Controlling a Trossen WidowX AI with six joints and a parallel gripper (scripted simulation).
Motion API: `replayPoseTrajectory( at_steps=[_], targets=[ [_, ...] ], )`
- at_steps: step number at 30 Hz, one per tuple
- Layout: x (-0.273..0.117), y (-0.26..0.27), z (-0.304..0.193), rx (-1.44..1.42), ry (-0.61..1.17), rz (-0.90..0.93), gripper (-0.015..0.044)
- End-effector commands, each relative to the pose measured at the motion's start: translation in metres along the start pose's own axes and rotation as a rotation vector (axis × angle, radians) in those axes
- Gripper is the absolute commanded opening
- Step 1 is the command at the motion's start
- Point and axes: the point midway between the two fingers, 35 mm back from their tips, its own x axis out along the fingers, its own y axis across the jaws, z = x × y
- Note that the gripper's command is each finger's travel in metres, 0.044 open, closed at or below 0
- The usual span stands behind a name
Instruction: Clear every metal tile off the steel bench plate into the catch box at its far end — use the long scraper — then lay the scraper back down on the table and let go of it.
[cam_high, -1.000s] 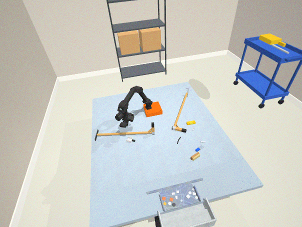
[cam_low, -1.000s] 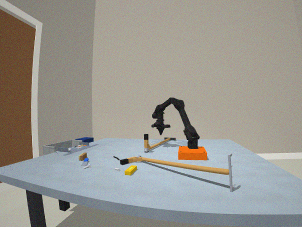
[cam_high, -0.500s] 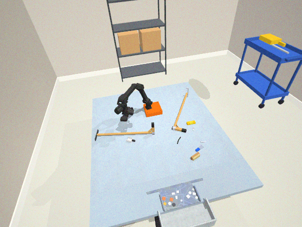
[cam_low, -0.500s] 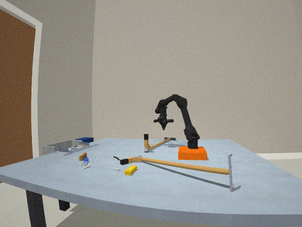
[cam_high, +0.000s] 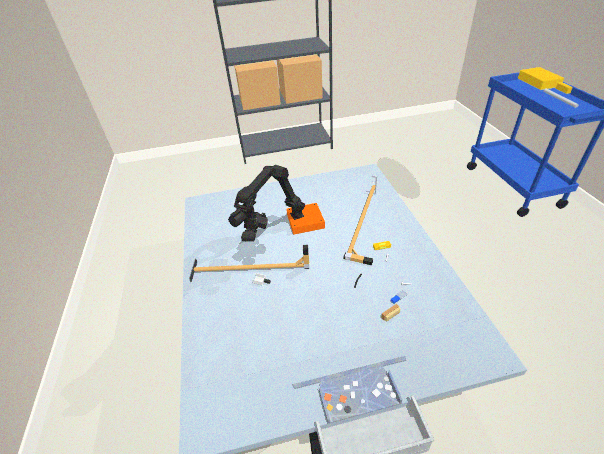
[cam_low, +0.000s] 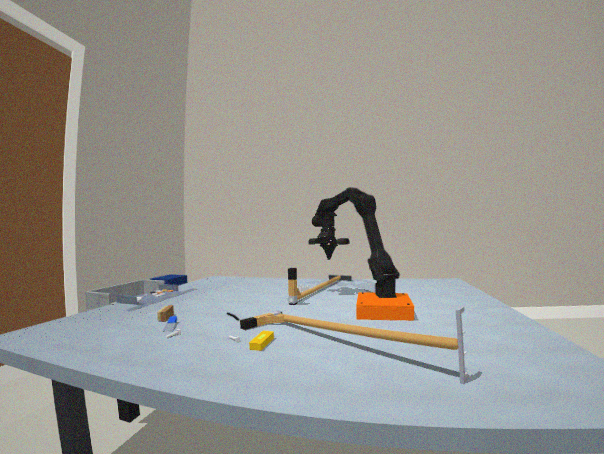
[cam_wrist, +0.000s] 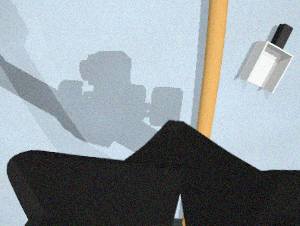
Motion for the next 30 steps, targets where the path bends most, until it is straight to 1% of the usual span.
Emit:
replayPoseTrajectory(
  at_steps=[1,30],
  targets=[
    [0.013,-0.001,-0.001,-0.011,-0.005,0.005,0.0],
    [0.089,-0.005,-0.003,-0.042,-0.005,0.004,0.0]
  ],
)
